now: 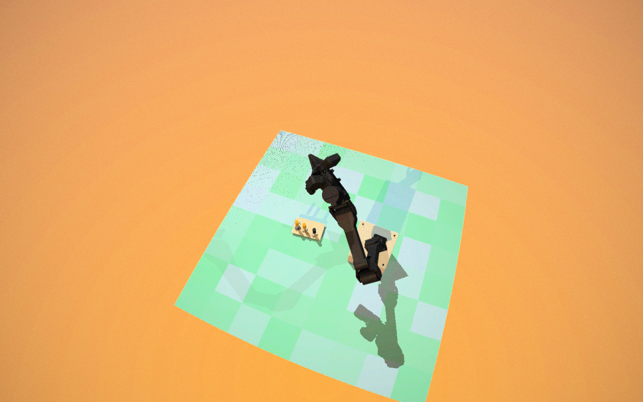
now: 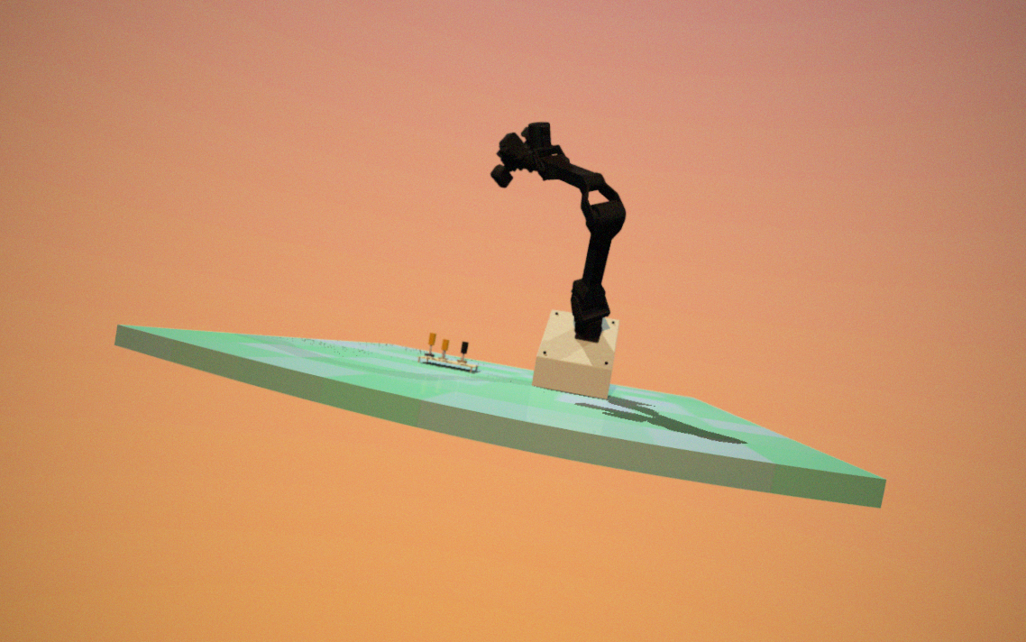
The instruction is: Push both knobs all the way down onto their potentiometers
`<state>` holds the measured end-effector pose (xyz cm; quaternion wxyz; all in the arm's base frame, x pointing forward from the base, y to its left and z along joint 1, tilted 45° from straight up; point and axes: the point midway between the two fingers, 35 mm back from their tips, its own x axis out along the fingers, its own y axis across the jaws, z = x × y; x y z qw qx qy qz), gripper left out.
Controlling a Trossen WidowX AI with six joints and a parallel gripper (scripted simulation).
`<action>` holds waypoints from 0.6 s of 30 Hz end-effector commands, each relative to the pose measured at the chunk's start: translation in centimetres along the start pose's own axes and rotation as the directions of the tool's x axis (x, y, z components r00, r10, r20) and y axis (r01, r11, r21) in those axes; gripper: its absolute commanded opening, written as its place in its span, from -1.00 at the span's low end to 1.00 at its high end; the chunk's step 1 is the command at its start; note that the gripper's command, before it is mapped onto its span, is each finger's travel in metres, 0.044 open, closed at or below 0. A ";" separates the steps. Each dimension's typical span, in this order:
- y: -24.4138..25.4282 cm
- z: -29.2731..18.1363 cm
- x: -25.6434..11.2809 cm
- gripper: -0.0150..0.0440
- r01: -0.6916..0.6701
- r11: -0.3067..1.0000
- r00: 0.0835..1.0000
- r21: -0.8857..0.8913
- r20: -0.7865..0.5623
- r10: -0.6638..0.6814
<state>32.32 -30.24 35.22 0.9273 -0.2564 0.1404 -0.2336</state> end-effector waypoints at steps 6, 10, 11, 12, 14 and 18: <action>7.6 -3.2 2.9 -0.49 -0.249 0.960 0.960 0.130 -0.094 0.262; 11.1 -4.4 3.5 -0.49 -0.347 0.918 0.918 0.192 -0.132 0.375; 12.0 -4.7 3.6 -0.49 -0.370 0.906 0.905 0.208 -0.141 0.402; 12.9 -5.0 3.7 -0.49 -0.392 0.892 0.891 0.224 -0.149 0.429; 14.7 -5.6 3.7 -0.49 -0.436 0.866 0.861 0.244 -0.167 0.480; 18.4 -6.6 3.4 -0.49 -0.517 0.807 0.791 0.285 -0.201 0.578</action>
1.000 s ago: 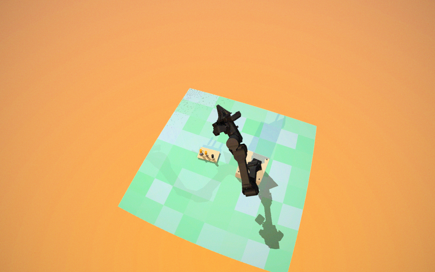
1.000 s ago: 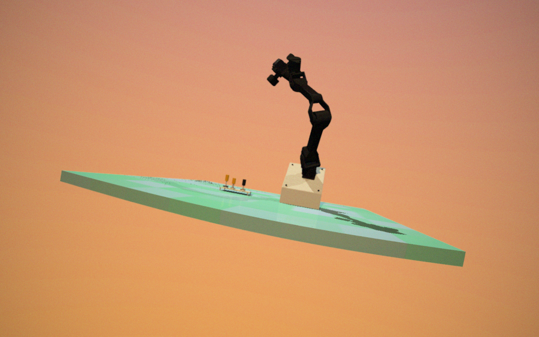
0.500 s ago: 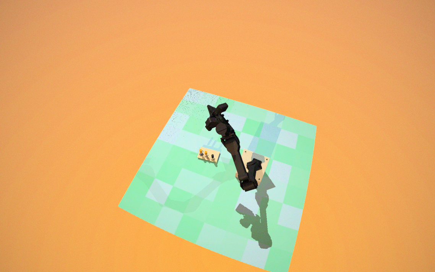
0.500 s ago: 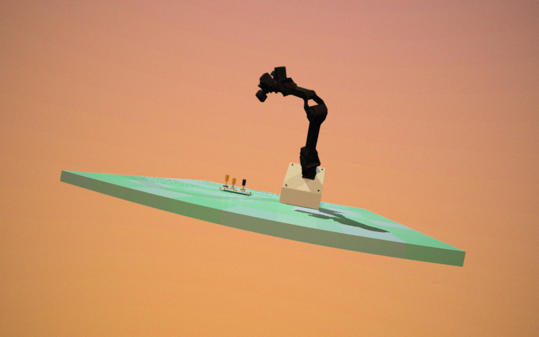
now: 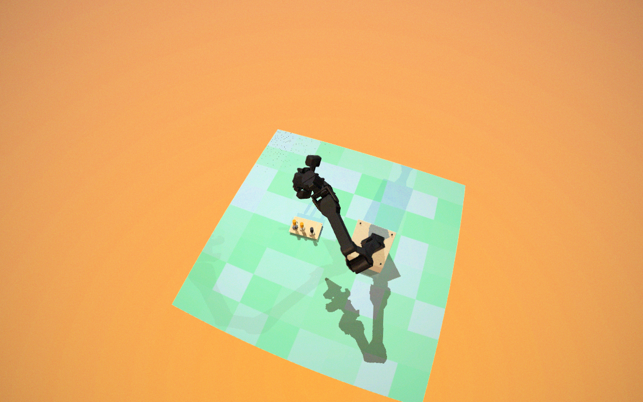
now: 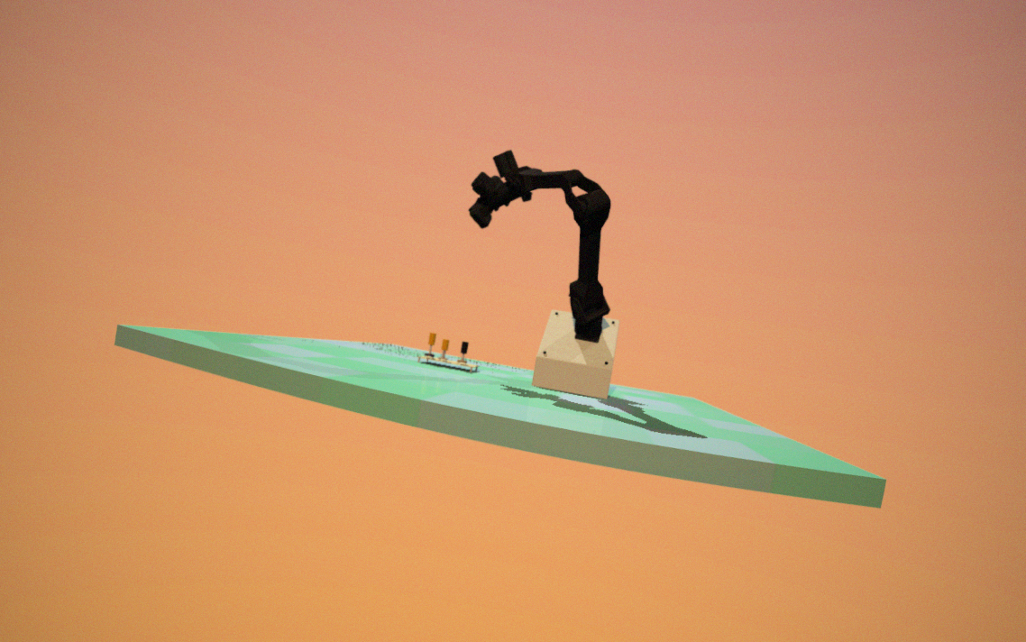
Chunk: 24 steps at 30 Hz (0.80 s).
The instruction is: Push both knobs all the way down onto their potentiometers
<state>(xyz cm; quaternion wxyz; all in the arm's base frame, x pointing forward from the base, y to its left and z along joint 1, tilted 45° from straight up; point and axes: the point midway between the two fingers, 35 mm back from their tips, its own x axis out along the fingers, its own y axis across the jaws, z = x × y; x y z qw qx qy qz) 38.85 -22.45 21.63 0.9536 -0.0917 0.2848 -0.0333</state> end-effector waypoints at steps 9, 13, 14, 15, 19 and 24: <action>8.6 -4.9 4.3 -0.49 -0.288 0.944 0.931 0.159 -0.185 0.315; 11.5 -6.4 5.0 -0.49 -0.359 0.904 0.879 0.233 -0.241 0.412; 12.2 -6.8 5.2 -0.49 -0.375 0.892 0.864 0.252 -0.255 0.435; 12.9 -7.2 5.3 -0.49 -0.389 0.880 0.848 0.271 -0.268 0.457; 15.8 -8.7 5.6 -0.49 -0.436 0.829 0.777 0.349 -0.318 0.543; 19.2 -10.5 5.5 -0.49 -0.469 0.761 0.674 0.449 -0.374 0.637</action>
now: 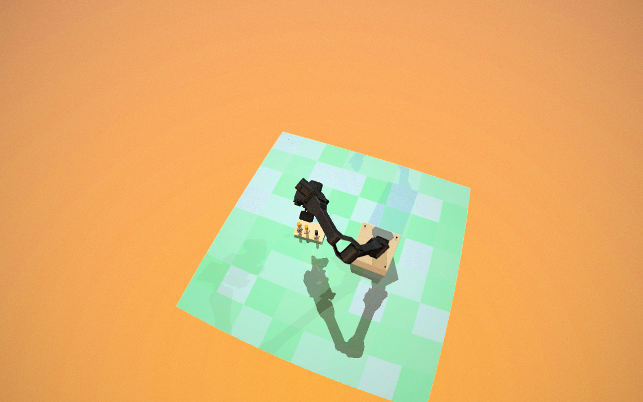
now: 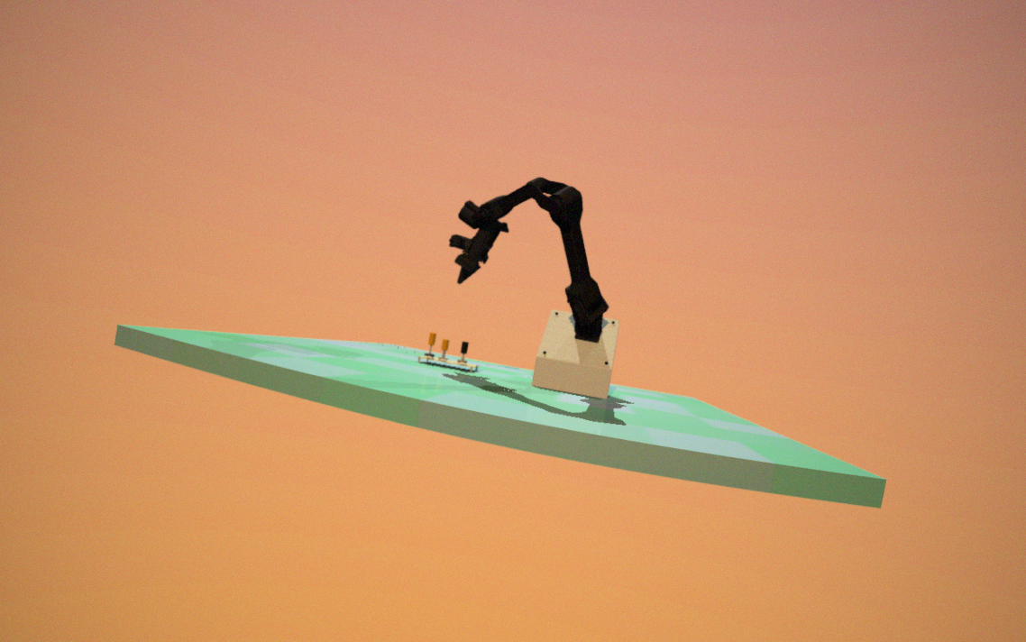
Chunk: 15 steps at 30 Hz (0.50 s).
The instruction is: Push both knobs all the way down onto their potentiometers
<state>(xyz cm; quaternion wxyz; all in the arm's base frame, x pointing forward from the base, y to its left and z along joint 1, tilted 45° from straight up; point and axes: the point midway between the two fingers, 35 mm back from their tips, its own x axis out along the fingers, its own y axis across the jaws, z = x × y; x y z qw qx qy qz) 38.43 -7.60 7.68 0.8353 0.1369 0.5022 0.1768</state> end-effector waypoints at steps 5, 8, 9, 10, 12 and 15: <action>3.2 -3.4 3.6 -0.49 -0.133 0.981 0.973 0.141 -0.171 0.157; 4.5 -4.7 4.7 -0.49 -0.168 0.965 0.949 0.200 -0.233 0.213; 4.9 -5.1 5.0 -0.49 -0.177 0.959 0.939 0.220 -0.253 0.231; 5.4 -5.6 5.3 -0.49 -0.185 0.953 0.929 0.241 -0.273 0.249; 6.2 -6.4 5.8 -0.49 -0.198 0.939 0.907 0.282 -0.311 0.285; 7.4 -7.6 6.5 -0.49 -0.208 0.917 0.871 0.340 -0.362 0.332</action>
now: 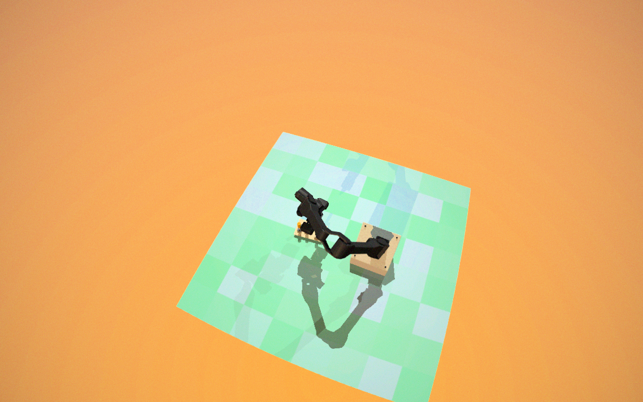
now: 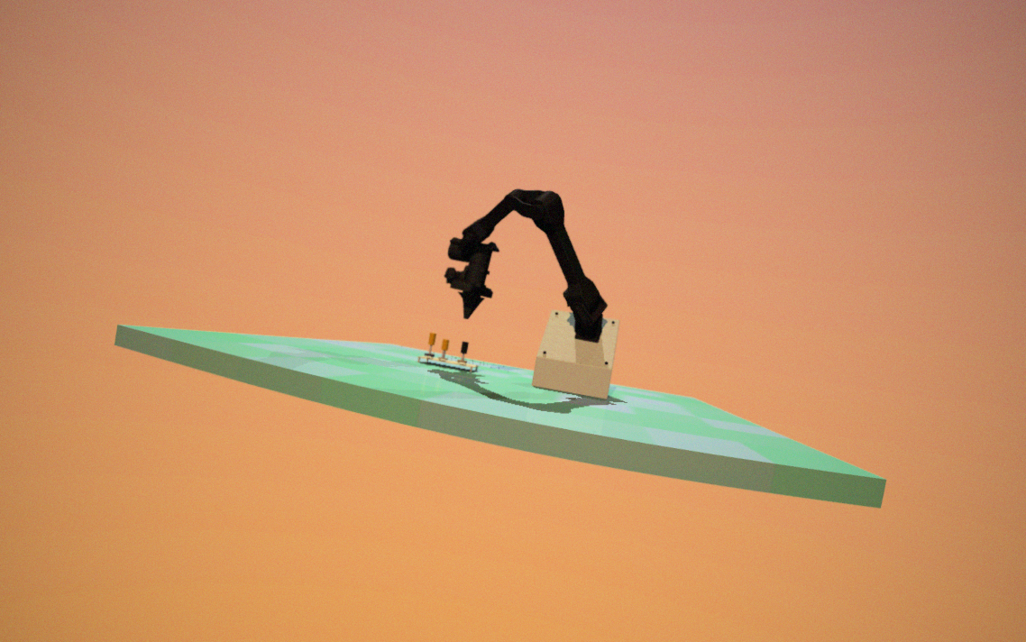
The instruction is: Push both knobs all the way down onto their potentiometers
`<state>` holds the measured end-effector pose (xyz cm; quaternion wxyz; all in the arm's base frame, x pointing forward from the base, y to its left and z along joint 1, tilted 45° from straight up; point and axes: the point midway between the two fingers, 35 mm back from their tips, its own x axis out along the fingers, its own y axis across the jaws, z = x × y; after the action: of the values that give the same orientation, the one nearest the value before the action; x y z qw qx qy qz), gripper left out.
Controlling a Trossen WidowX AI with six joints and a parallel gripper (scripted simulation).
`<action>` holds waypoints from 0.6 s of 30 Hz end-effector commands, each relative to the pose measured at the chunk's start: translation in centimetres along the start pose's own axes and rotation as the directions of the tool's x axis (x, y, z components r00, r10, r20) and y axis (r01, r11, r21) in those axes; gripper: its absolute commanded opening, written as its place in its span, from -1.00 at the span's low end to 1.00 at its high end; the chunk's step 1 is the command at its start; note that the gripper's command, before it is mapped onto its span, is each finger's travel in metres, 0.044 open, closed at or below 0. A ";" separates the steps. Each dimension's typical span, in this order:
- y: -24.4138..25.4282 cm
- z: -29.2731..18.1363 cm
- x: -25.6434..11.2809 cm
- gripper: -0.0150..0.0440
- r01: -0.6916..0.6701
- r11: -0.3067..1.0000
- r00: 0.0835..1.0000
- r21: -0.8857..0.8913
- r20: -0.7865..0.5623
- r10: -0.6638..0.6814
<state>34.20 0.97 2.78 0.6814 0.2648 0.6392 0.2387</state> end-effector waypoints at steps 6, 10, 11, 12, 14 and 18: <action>0.6 -1.3 1.7 -0.49 -0.042 0.997 0.996 0.069 -0.082 0.047; 0.7 -1.4 3.5 -0.49 -0.042 0.997 0.996 0.069 -0.082 0.048; 0.8 -1.4 3.7 -0.49 -0.043 0.997 0.996 0.069 -0.081 0.048; 0.8 -1.4 3.7 -0.49 -0.043 0.997 0.996 0.069 -0.081 0.048; 0.8 -1.4 3.7 -0.49 -0.043 0.997 0.996 0.069 -0.081 0.048; 0.8 -1.4 3.8 -0.49 -0.043 0.997 0.996 0.069 -0.081 0.048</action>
<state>33.11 3.95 0.68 0.6425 0.2879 0.6672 0.2435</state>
